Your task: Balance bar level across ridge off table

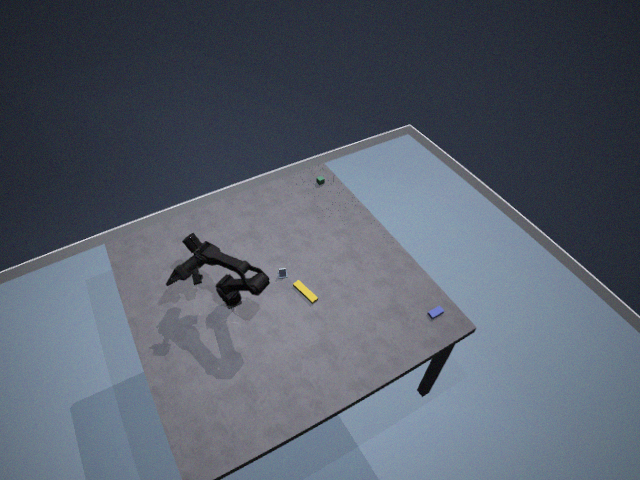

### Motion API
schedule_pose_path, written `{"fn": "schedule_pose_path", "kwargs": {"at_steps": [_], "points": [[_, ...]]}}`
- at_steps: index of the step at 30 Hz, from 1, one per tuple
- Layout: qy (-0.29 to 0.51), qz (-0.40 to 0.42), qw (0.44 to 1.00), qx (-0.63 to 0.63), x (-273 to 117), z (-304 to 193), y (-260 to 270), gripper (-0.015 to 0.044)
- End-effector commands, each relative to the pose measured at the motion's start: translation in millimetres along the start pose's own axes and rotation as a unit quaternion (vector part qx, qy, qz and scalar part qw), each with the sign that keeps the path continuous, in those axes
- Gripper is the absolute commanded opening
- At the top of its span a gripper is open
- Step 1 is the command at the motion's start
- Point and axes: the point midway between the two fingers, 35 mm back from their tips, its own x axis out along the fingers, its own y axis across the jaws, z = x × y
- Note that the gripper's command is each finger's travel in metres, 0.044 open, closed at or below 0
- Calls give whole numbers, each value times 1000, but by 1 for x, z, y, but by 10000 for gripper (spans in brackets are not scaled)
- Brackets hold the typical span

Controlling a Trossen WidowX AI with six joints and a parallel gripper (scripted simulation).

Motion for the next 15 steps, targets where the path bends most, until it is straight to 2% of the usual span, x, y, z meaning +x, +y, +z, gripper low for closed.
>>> {"fn": "schedule_pose_path", "kwargs": {"at_steps": [1,3,4,15], "points": [[1,2,1000,2,0,0,1,374],[11,21,1000,16,-3,-4,7,321],[19,35,999,27,-5,-7,12,315],[93,115,969,197,-31,-36,45,315]]}}
